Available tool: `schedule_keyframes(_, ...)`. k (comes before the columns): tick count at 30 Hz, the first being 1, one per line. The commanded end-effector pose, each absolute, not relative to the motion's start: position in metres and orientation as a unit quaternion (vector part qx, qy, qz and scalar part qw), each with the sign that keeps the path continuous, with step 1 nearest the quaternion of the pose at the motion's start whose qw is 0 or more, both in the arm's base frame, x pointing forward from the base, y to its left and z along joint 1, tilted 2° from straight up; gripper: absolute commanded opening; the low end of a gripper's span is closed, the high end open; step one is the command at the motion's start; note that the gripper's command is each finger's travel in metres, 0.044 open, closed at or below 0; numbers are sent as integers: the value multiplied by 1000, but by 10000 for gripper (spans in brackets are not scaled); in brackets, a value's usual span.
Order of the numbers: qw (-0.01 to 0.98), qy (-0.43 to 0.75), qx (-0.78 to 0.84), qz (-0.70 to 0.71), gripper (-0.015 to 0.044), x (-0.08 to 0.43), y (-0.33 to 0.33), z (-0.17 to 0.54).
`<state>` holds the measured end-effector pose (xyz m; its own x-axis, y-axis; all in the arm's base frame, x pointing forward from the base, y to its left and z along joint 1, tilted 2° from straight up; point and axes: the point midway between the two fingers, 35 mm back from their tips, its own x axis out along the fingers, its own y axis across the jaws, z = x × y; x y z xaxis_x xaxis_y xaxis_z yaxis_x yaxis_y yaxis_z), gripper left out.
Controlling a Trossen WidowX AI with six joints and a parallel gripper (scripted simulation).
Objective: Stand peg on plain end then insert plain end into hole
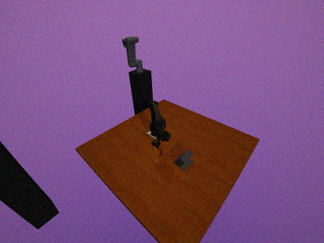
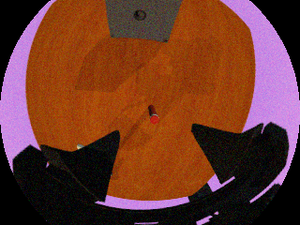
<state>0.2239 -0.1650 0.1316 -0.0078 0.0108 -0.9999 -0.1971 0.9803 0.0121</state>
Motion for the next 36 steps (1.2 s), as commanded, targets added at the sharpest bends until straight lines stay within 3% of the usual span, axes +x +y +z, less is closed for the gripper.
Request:
schedule_keyframes(1, 703, 709, -35, 39, 440, 224, -166, 130)
schedule_keyframes(36, 655, 663, 257, -255, 440, 224, -166, 117)
